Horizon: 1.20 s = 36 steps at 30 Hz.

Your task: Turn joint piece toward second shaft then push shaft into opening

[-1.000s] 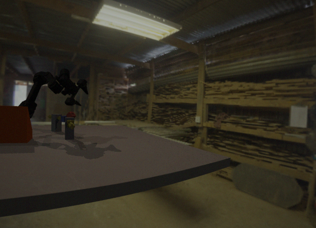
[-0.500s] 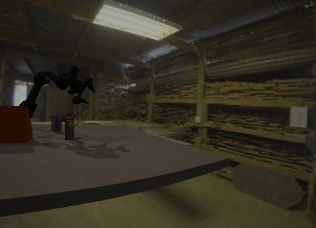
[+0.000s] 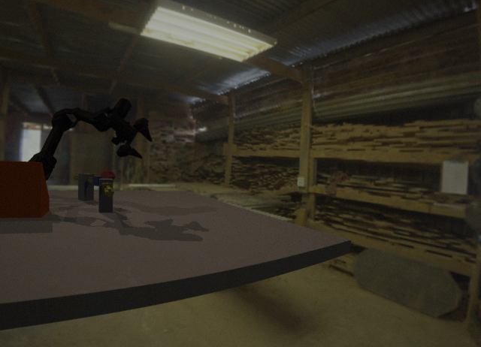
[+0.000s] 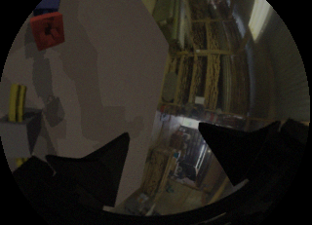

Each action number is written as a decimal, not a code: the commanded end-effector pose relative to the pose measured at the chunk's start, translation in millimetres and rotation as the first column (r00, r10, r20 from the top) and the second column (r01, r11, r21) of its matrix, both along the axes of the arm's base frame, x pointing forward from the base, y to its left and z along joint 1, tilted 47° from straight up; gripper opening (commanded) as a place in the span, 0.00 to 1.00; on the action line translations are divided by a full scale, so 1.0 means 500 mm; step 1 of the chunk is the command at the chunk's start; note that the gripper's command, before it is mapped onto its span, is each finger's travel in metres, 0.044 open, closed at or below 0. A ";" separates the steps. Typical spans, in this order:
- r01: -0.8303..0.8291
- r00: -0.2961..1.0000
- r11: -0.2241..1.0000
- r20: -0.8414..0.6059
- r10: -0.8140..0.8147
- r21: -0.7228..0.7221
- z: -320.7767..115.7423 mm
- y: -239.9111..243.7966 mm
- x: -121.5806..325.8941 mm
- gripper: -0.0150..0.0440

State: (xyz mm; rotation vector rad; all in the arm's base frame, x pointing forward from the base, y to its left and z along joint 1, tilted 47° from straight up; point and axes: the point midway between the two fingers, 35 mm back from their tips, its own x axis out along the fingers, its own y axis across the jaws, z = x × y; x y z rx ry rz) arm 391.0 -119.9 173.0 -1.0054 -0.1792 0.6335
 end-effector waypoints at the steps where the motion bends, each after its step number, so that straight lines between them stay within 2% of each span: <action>1: 0.005 1.000 1.000 -0.026 -0.006 -0.030 -0.007 -0.001 0.011 1.00; 18: -0.044 0.988 0.978 -0.154 0.013 -0.202 -0.023 0.014 0.030 1.00; 36: -0.238 0.940 0.901 -0.319 0.120 -0.362 -0.025 0.053 -0.007 1.00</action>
